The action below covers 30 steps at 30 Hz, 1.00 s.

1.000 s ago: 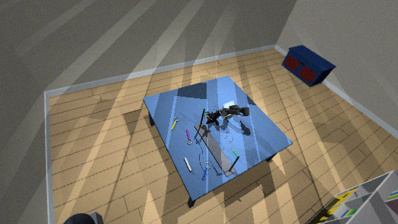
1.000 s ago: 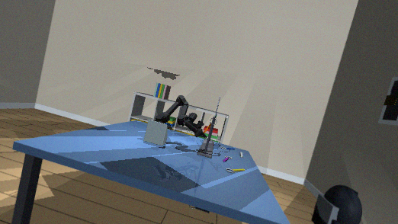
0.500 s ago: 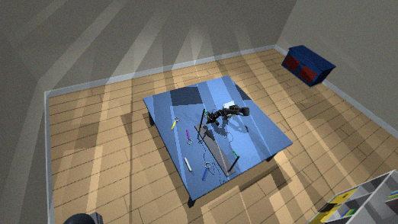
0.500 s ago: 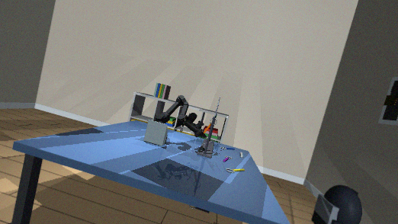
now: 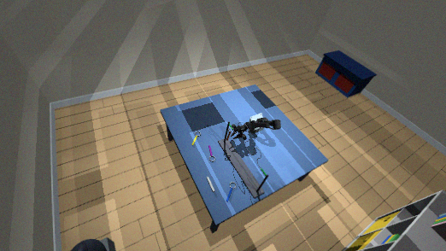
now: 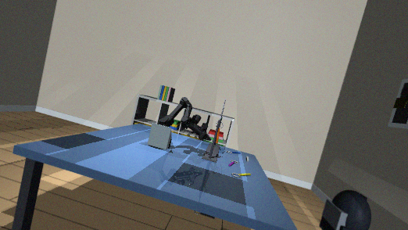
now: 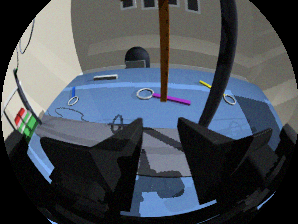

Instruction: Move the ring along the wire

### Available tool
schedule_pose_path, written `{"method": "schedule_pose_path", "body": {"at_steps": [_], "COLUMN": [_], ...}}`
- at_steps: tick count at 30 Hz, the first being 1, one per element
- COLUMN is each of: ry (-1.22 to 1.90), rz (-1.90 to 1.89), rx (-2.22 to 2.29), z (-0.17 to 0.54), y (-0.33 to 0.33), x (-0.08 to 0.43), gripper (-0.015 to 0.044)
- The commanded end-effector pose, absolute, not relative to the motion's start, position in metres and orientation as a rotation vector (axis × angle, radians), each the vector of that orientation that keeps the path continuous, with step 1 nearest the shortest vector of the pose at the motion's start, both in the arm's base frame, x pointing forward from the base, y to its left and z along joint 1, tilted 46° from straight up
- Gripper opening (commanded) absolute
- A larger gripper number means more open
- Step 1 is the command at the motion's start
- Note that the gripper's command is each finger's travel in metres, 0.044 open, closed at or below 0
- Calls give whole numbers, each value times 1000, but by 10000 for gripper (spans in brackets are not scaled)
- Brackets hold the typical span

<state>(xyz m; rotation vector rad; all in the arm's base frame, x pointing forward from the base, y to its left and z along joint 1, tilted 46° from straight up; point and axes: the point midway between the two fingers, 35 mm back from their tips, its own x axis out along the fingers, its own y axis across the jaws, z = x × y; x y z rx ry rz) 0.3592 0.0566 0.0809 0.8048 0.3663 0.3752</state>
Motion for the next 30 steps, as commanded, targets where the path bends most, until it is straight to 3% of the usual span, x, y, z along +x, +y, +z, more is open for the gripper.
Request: {"method": "schedule_pose_path", "body": {"at_steps": [1, 8, 30], "ry": [375, 376, 377], "rz": [373, 370, 370], "rx": [804, 806, 806], "z": [81, 84, 84], "y": [51, 40, 40], "x": [346, 324, 324], "gripper": [160, 160, 160]}}
